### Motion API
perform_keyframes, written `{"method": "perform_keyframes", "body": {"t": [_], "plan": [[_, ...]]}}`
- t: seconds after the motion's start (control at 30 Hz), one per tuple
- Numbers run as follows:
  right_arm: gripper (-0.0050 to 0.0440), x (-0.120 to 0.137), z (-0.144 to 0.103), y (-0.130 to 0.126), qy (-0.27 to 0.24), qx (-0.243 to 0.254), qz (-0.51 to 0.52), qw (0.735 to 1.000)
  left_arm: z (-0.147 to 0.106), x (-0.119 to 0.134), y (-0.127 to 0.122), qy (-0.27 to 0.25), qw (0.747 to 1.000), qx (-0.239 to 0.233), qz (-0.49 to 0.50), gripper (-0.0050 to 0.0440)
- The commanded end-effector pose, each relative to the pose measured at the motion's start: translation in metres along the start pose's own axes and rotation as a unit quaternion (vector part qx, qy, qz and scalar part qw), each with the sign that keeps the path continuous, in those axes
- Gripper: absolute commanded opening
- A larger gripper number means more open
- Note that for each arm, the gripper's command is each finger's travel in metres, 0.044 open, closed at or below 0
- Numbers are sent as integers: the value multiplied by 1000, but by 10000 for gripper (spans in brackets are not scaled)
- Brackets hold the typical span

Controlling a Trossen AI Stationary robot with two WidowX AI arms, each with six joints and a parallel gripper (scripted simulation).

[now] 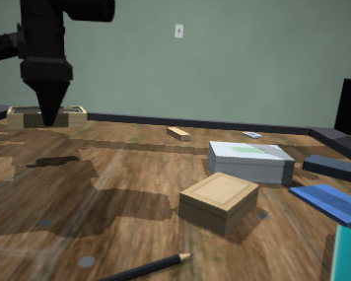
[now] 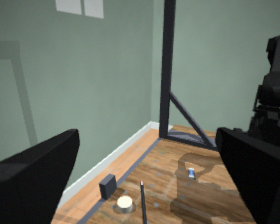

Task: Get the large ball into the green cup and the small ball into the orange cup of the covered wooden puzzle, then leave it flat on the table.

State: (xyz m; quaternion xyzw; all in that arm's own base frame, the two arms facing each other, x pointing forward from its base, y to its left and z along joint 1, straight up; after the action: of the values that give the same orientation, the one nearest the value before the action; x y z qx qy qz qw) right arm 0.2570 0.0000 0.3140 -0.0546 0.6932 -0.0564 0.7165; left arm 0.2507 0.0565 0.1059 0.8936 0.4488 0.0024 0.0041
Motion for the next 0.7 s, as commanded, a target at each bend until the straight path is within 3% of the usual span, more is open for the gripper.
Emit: {"method": "perform_keyframes", "body": {"t": [0.0, 0.13, 0.3, 0.67], "plan": [[400, -6, -1, -1, -8, 1, 0, 1000, -9, 2, 4, 20, 1000, -6, 1, -50], [400, -6, -1, -1, -8, 1, 0, 1000, -5, 3, 8, 6, 1000, 20, 1, -50], [400, -6, -1, -1, -8, 1, 0, 1000, -6, 0, 0, 10, 1000, -10, 0, -50], [400, -6, -1, -1, -8, 1, 0, 1000, -7, 1, 2, 9, 1000, -6, 0, -50]]}}
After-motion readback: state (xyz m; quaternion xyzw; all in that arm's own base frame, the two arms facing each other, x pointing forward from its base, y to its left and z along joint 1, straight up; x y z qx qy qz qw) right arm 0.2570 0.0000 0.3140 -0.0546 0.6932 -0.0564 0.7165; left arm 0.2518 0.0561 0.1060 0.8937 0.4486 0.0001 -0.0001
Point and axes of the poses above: on each arm, the point midway between the two fingers, 35 mm back from their tips, its own z axis out along the fingers, its own y axis across the jaws, x = y × z, the point moved 6 cm from there along -z, back along the fingers, and after that the axes turned 9 degrees about -z, right-handed, at the moved point
